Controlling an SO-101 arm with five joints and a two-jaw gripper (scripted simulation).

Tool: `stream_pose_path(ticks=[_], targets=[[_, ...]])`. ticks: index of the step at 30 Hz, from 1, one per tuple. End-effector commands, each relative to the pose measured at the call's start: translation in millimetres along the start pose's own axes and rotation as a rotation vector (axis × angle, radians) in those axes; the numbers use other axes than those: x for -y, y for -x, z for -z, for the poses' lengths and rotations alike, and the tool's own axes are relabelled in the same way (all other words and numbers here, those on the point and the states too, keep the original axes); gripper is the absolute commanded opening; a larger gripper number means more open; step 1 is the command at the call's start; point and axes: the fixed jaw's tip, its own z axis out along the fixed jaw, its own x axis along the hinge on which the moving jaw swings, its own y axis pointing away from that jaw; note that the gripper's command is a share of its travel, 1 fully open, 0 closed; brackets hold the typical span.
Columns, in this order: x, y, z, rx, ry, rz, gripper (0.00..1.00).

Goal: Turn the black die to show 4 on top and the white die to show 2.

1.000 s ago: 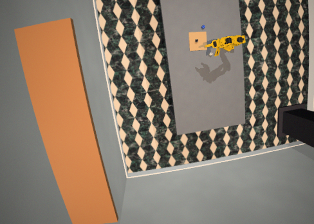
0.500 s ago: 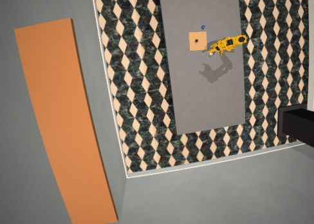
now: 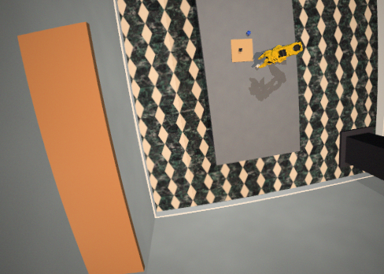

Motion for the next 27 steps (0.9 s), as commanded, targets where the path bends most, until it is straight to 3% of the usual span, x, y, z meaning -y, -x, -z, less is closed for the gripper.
stream_pose_path(ticks=[1, 18, 27], targets=[[4.8, -0.6, 3.2, -0.044, -0.029, 0.159, 0.28], [11.0, 10.8, -1.5, -0.038, -0.048, 0.594, 0.28], [12.9, 14.2, -2.9, -0.038, -0.054, 0.719, 0.28]])
